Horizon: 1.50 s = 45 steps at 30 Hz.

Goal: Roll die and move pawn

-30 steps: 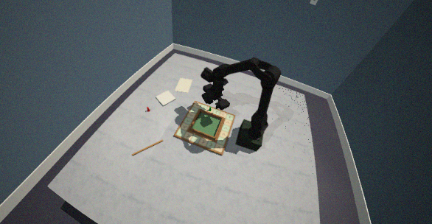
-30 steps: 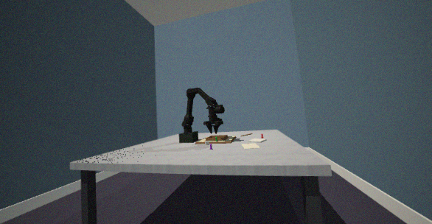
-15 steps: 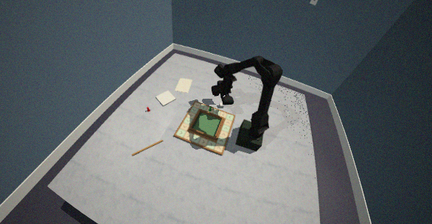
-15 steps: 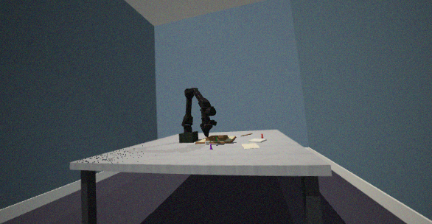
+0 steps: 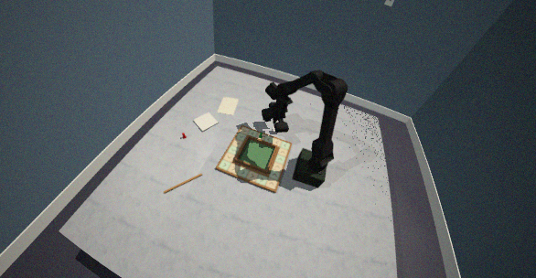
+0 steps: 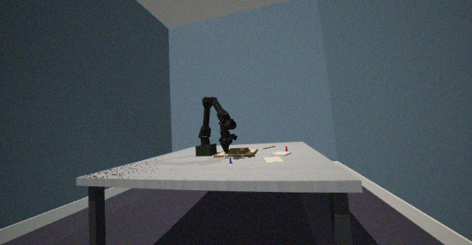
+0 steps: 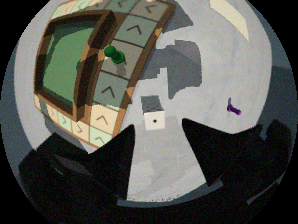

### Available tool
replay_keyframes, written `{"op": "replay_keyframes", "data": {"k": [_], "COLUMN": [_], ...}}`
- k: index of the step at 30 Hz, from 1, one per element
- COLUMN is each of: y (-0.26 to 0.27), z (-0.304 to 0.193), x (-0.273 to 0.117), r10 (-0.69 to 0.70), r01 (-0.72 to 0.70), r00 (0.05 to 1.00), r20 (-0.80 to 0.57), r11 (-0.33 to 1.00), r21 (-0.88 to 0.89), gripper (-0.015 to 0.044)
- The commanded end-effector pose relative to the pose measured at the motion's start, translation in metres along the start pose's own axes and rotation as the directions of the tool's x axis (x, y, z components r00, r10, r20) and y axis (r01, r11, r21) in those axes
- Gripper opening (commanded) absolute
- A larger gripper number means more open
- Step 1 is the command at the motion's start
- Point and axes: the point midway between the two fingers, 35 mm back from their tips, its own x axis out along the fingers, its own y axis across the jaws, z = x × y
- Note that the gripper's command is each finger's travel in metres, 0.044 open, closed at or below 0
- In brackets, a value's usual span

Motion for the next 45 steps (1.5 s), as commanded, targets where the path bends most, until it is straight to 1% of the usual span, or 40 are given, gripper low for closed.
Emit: {"op": "replay_keyframes", "data": {"k": [1,14,20,27,29,30,45], "y": [0.002,0.003,0.003,0.003,0.003,0.002,-0.003], "z": [-0.002,-0.002,-0.002,-0.002,-0.001,-0.001,0.008], "x": [0.01,0.029,0.029,0.029,0.028,0.025,-0.083], "r10": [0.01,0.01,0.01,0.01,0.01,0.01,0.009], "r01": [-0.01,-0.01,-0.01,-0.01,-0.01,-0.01,-0.009], "r00": [1.0,1.0,1.0,1.0,1.0,1.0,1.0], "r20": [-0.008,-0.008,-0.008,-0.008,-0.008,-0.008,-0.006], "r11": [1.0,1.0,1.0,1.0,1.0,1.0,1.0], "r21": [0.005,0.005,0.005,0.005,0.005,0.005,0.004], "gripper": [0.0275,0.0275,0.0117,0.0071,0.0018,0.0,0.0]}}
